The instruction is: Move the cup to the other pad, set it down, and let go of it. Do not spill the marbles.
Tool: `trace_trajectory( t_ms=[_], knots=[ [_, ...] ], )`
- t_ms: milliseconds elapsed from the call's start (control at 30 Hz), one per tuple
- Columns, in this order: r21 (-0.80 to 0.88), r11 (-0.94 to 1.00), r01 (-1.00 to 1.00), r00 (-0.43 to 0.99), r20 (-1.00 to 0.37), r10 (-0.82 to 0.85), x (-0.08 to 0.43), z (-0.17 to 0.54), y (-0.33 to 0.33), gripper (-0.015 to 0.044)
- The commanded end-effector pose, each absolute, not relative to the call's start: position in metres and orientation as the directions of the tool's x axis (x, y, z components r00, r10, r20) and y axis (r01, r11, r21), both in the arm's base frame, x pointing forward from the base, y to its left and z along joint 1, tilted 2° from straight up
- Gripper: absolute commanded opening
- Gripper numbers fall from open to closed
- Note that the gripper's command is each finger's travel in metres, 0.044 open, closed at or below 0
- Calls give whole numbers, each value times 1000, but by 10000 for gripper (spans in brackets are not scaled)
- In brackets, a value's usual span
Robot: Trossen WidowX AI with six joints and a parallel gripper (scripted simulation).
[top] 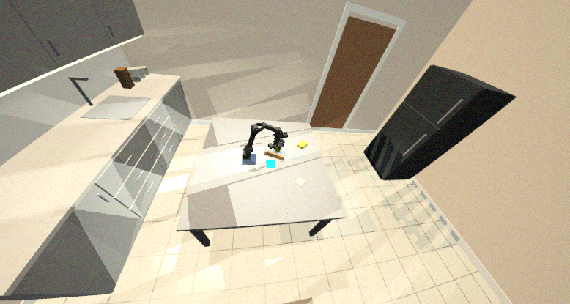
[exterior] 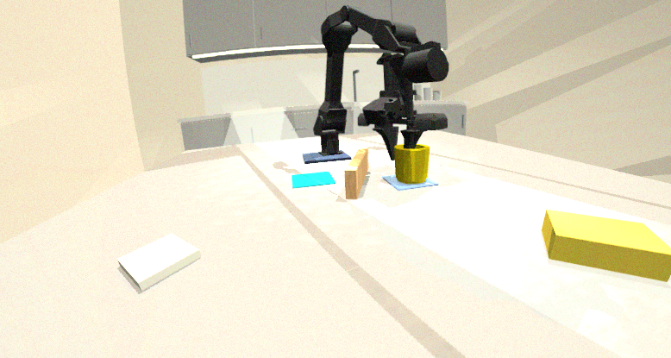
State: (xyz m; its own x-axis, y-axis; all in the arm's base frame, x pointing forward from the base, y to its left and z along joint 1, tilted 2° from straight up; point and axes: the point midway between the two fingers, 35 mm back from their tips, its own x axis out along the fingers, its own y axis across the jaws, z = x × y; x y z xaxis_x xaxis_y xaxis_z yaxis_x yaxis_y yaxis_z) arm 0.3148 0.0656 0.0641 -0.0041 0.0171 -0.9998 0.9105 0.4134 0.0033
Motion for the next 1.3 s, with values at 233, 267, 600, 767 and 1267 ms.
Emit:
trace_trajectory(
  t_ms=[233,267,600,767,1267],
  knots=[
    [4,413,911,-4,-1000,17,315,64,66,73],
    [4,413,911,-4,-1000,17,315,64,66,67],
    [4,413,911,-4,-1000,17,315,64,66,0],
    [4,413,911,-4,-1000,17,316,71,66,0],
    [2,410,912,-5,-1000,15,317,115,66,0]
  ],
)
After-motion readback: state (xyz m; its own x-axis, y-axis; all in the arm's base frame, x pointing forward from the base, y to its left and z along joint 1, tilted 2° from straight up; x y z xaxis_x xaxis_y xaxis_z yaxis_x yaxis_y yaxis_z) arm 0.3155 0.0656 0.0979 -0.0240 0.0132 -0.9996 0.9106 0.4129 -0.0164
